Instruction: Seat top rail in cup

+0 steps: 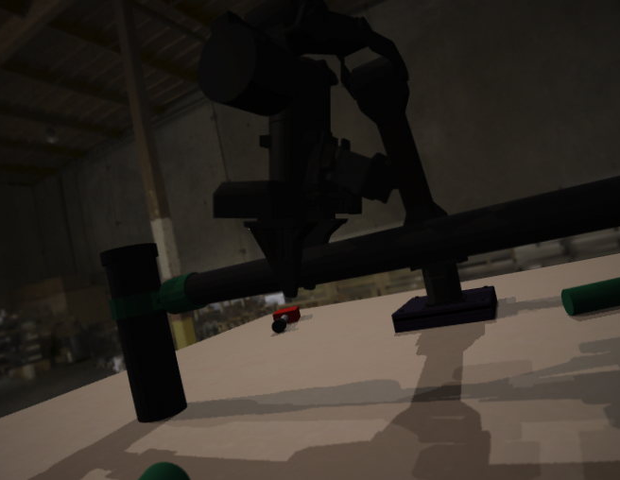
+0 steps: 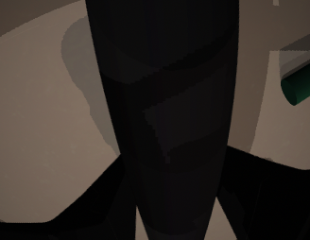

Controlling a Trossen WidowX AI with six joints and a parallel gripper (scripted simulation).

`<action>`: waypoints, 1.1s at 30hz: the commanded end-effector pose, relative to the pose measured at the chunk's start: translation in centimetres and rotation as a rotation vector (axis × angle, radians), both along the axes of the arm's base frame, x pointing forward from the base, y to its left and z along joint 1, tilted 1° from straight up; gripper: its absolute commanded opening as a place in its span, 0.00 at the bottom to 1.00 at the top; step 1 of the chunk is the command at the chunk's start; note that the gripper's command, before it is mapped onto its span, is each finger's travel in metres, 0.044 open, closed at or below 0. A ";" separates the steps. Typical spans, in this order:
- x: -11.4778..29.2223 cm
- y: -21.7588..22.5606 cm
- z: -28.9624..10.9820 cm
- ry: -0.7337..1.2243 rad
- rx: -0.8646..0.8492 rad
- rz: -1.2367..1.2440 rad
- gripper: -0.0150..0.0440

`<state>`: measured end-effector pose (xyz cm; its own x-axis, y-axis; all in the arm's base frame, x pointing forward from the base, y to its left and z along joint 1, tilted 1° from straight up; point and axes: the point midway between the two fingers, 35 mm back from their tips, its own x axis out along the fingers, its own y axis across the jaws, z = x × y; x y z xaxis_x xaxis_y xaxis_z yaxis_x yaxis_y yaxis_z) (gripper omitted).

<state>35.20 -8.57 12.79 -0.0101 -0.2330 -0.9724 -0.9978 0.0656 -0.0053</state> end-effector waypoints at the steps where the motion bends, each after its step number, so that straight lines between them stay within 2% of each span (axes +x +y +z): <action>1: 0.0 -0.4 0.1 -0.001 -0.012 0.001 0.25; 33: 0.0 0.0 0.0 0.000 0.001 0.000 0.25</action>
